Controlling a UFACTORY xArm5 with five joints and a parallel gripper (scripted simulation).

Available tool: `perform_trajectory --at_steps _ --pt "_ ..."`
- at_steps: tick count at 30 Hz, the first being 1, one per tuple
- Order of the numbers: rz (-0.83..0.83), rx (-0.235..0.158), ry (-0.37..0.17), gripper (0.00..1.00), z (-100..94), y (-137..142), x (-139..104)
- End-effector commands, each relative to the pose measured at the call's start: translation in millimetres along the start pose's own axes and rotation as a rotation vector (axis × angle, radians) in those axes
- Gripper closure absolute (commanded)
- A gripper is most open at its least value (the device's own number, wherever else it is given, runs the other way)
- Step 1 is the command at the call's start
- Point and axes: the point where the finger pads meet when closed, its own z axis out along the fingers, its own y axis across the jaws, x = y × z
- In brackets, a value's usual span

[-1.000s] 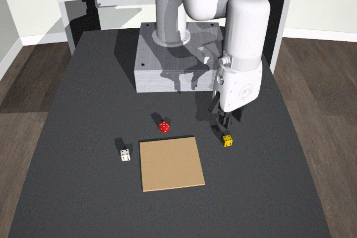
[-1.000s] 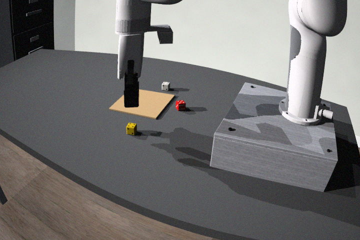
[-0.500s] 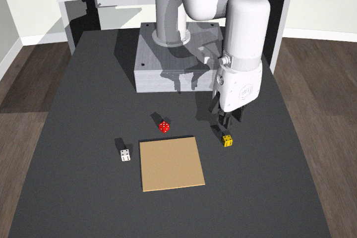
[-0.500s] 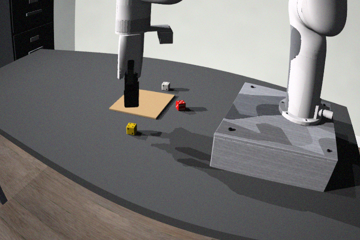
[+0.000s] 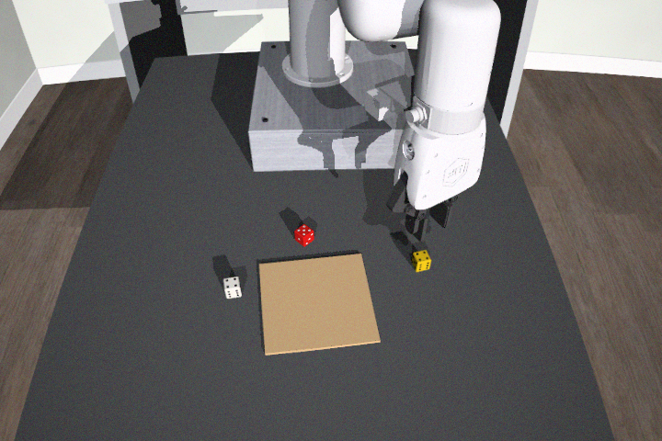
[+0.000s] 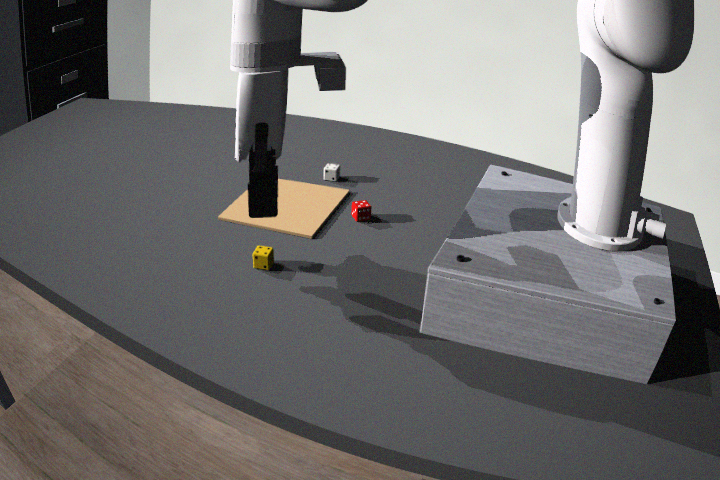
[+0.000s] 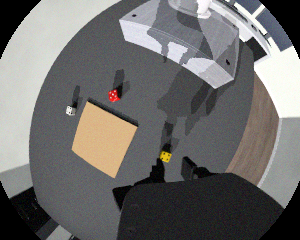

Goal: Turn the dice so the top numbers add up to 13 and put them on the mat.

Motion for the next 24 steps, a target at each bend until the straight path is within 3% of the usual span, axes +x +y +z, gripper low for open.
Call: perform_trajectory --at_steps 1,24 --pt "0.000 0.001 -0.003 0.64 2.4 0 -1" --pt "0.000 0.001 -0.003 0.64 30.4 0 -1"
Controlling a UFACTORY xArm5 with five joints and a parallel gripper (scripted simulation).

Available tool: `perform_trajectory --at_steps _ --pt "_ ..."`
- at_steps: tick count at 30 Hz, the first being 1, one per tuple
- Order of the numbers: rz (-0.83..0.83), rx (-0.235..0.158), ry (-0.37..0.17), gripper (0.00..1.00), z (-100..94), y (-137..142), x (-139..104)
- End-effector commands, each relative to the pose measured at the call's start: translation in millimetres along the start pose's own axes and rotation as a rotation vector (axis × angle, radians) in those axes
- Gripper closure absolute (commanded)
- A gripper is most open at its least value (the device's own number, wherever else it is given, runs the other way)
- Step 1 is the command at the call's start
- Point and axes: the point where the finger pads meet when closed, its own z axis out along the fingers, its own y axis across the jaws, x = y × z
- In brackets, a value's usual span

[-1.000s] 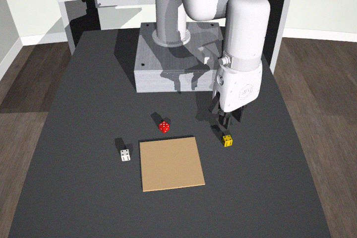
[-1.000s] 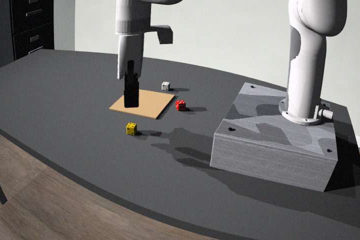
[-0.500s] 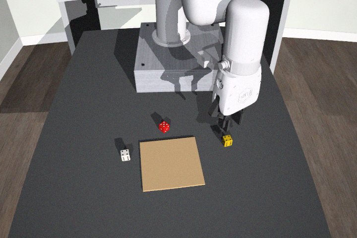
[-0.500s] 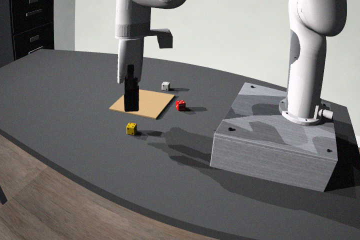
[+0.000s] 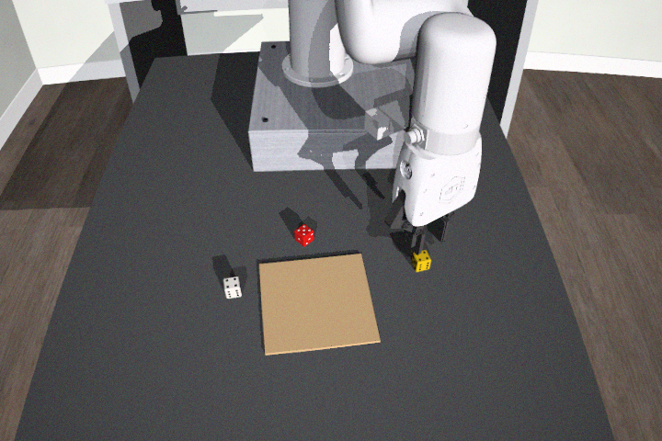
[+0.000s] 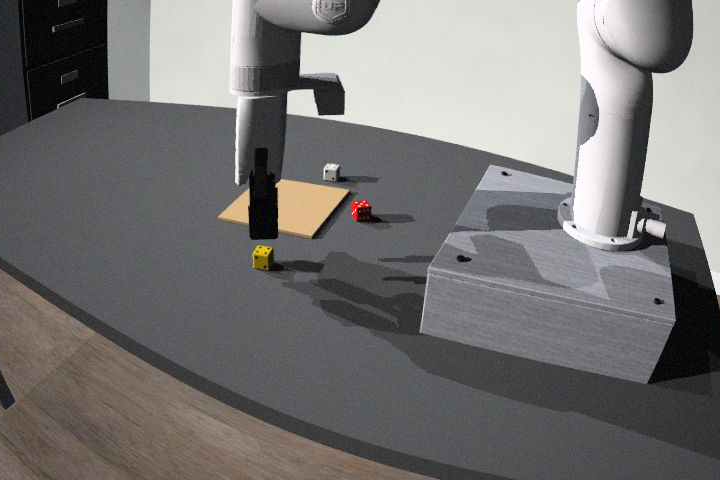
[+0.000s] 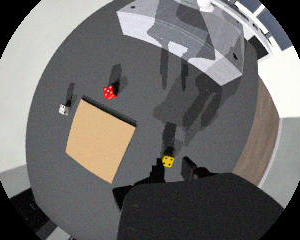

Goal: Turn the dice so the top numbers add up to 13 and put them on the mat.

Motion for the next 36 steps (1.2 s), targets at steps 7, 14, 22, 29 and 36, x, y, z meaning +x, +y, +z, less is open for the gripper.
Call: perform_trajectory --at_steps 7,14,22,29,36 --pt "0.000 0.000 -0.003 0.64 13.2 0 -1" --pt "0.000 0.000 -0.003 0.64 17.8 0 -1" --pt "0.000 0.000 -0.003 0.64 21.1 0 -1" --pt "0.000 0.000 -0.003 0.64 21.4 0 -1" --pt "0.000 0.000 -0.003 0.64 21.4 0 -1"
